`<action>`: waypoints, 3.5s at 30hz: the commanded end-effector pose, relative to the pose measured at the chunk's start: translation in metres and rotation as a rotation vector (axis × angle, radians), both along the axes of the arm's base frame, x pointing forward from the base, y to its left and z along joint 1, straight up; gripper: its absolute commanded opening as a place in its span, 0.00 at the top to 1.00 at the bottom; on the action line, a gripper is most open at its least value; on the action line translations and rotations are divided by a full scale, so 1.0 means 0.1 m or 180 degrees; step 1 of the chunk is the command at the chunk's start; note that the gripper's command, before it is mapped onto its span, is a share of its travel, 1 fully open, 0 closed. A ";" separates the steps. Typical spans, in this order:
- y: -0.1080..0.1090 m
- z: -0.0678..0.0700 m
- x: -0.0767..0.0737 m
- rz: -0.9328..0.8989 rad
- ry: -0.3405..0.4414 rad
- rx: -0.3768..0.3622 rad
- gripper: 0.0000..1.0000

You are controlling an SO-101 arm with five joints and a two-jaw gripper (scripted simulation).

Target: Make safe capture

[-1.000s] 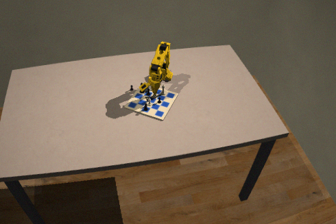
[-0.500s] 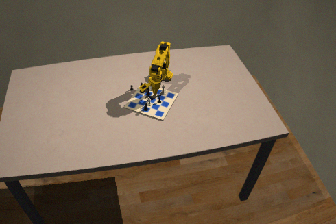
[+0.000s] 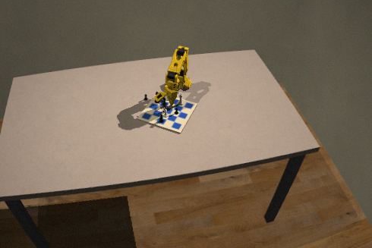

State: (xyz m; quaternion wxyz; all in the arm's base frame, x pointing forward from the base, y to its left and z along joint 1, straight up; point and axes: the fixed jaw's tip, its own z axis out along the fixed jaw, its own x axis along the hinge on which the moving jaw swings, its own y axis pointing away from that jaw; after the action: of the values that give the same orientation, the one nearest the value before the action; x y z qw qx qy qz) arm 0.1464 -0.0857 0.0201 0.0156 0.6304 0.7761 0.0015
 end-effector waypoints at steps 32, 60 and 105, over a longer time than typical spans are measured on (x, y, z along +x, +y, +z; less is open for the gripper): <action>0.03 0.00 0.00 0.0016 0.0030 0.0022 0.91; 0.04 0.01 0.04 0.0016 0.0029 0.0023 0.91; 0.04 0.60 0.03 0.0016 0.0027 0.0022 0.91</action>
State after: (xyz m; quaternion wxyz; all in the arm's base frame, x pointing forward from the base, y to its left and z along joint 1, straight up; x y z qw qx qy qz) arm 0.1475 -0.0825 0.0710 0.0043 0.6302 0.7764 0.0001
